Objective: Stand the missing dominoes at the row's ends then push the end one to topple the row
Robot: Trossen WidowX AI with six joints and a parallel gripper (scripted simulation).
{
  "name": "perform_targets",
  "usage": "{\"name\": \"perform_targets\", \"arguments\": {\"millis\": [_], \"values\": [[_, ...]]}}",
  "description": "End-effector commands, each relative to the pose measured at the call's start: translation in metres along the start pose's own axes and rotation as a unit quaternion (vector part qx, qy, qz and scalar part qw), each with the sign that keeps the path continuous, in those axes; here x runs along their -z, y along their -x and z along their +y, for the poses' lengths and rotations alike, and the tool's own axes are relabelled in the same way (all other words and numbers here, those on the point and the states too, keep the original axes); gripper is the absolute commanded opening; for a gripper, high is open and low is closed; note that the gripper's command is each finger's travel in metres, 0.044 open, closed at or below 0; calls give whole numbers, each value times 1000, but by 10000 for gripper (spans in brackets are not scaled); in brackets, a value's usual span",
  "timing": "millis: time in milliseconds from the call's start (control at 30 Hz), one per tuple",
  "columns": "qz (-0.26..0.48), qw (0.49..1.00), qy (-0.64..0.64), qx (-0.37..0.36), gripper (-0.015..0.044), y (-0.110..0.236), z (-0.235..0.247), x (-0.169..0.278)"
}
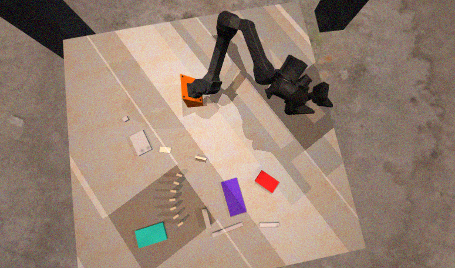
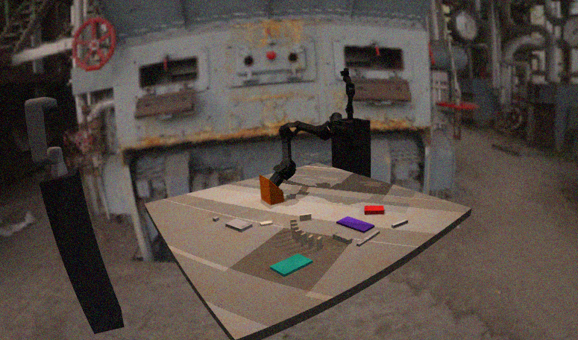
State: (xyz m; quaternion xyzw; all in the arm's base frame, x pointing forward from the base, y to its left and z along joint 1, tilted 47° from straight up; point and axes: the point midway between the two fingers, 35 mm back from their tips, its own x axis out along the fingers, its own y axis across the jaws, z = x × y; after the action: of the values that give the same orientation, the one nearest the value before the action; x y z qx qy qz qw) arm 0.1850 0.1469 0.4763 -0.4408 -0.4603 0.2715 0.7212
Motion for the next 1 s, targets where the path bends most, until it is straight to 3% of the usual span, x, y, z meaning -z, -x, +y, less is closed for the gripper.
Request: {"name": "perform_targets", "arguments": {"millis": [0, 267, 467, 633, 967], "values": [[4, 1000, 0, -2, 426, -1, 1, 3], [157, 983, -15, -99, 440, 0, 50, 124], [276, 943, -74, -169, 440, 37, 95, 213], [322, 920, -100, -200, 440, 60, 116, 246], [450, 829, -173, -283, 440, 166, 172, 324]]}}
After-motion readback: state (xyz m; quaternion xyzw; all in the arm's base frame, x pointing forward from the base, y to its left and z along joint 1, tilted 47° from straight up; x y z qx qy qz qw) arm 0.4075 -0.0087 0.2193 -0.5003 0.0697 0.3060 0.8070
